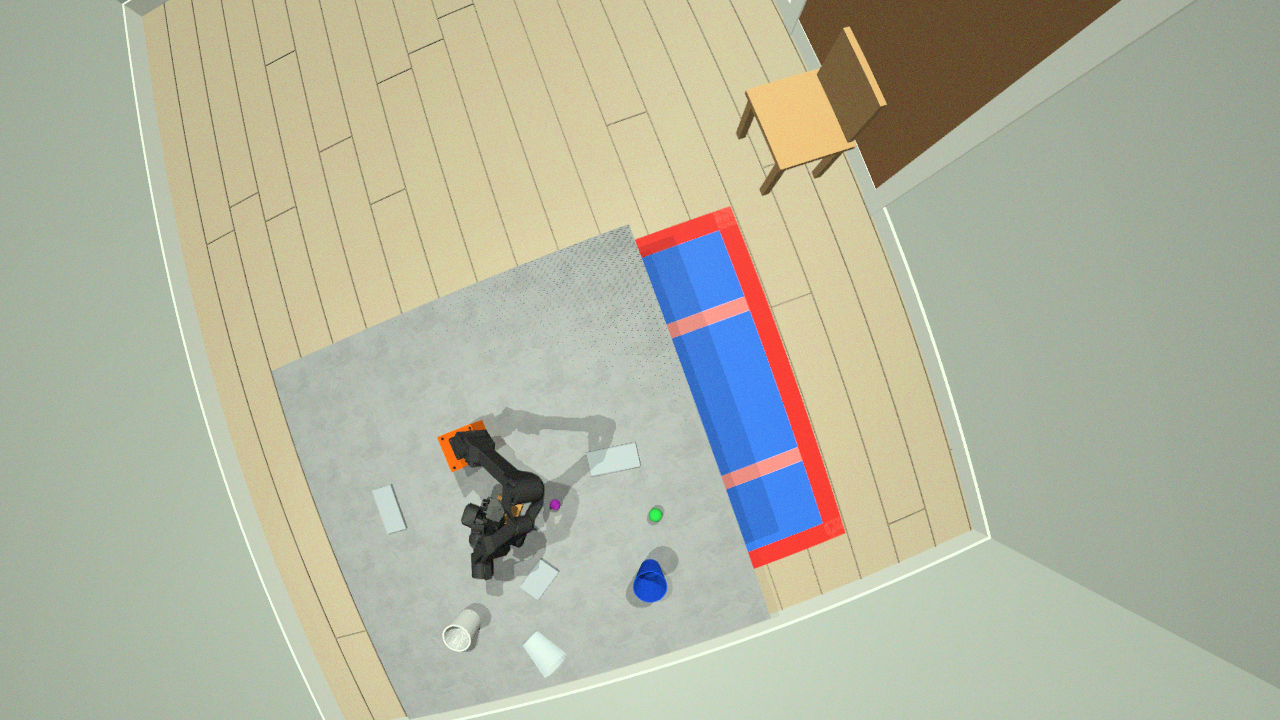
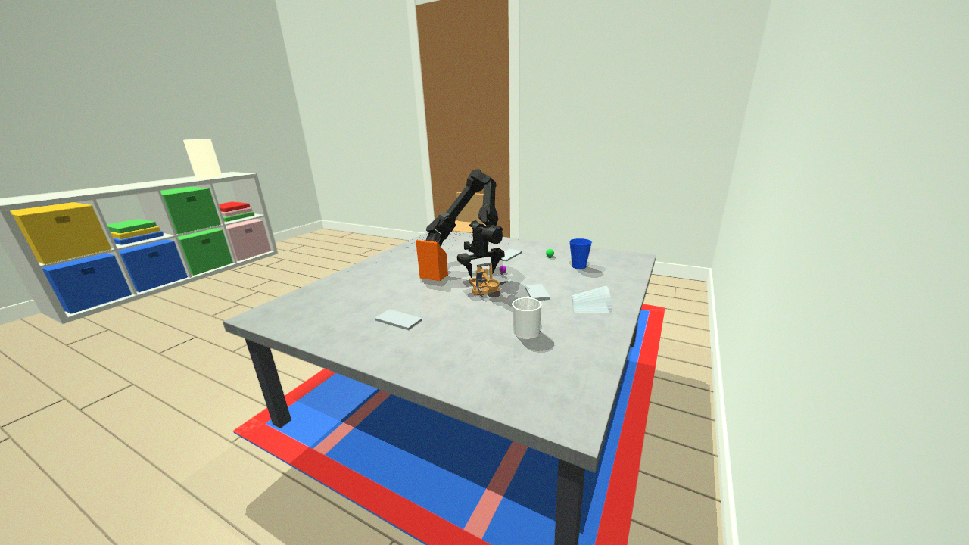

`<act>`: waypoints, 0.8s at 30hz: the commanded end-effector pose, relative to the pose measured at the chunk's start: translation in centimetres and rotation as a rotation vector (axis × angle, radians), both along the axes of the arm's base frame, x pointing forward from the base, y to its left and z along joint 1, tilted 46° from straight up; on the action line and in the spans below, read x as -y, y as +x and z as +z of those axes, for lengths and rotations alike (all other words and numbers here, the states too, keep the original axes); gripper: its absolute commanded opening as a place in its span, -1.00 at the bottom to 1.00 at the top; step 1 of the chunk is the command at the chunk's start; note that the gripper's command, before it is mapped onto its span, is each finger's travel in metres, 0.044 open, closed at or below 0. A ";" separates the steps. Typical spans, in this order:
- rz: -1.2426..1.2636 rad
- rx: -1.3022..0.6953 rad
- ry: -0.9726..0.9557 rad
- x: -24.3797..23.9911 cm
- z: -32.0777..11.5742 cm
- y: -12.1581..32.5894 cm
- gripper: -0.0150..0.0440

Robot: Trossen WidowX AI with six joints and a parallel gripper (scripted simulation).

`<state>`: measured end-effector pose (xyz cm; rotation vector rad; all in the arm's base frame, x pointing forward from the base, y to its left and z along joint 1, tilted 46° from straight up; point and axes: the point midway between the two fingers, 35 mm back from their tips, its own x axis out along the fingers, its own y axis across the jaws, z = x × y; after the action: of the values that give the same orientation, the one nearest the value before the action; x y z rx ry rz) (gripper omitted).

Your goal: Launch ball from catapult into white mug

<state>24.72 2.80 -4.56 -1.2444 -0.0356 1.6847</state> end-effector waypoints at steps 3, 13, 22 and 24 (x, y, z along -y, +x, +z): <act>-0.002 -0.015 0.011 -0.8 -0.7 -0.3 1.00; 0.002 -0.003 0.003 -0.5 -0.5 -0.1 0.38; 0.002 -0.003 0.003 -0.5 -0.5 -0.1 -0.03; 0.002 -0.003 0.002 -0.3 -0.3 -0.1 -0.14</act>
<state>24.55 3.29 -5.06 -1.2400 -0.0333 1.6898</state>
